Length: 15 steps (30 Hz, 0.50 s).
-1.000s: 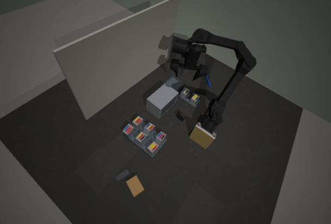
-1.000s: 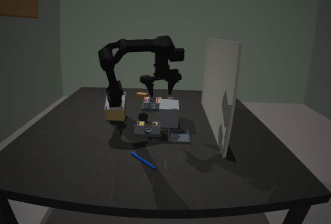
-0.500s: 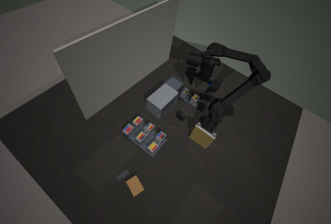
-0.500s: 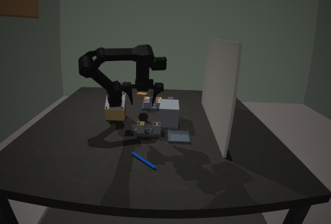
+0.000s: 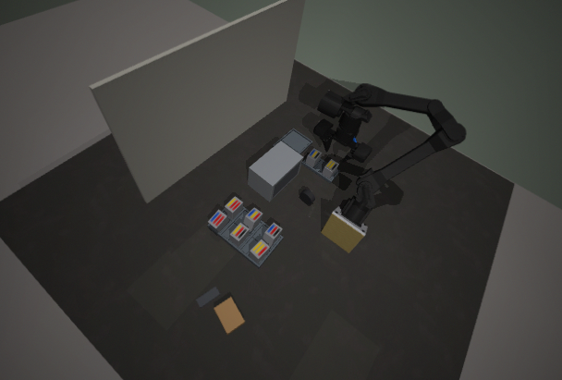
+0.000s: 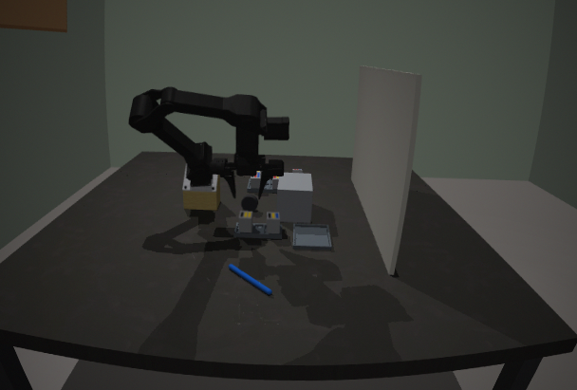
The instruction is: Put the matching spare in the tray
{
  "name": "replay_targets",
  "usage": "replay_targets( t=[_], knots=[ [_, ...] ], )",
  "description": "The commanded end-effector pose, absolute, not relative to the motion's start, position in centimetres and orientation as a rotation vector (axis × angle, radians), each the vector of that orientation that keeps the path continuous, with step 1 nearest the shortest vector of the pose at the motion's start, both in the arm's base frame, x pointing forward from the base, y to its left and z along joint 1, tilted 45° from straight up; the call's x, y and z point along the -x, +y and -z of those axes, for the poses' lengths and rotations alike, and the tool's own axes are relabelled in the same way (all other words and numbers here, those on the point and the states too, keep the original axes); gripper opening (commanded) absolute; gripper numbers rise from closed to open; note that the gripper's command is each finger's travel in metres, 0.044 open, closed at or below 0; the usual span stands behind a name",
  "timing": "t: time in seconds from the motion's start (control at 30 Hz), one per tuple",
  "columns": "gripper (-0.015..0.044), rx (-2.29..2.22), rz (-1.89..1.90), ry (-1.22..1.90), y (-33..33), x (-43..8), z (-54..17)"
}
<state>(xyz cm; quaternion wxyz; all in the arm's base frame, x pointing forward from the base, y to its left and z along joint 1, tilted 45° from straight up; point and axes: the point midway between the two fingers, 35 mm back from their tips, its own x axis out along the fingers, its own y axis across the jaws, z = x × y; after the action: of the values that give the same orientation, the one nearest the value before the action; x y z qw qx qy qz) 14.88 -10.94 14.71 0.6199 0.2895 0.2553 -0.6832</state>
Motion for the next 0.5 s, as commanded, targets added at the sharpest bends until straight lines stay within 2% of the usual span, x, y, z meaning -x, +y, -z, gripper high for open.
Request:
replay_targets(
  t=[0.0,0.47],
  knots=[
    [0.0300,-0.657,1.572,0.588,-11.2,-14.8,-14.5],
    [0.0300,-0.666,1.570,0.595,-12.6,-14.9,-12.9]
  ],
)
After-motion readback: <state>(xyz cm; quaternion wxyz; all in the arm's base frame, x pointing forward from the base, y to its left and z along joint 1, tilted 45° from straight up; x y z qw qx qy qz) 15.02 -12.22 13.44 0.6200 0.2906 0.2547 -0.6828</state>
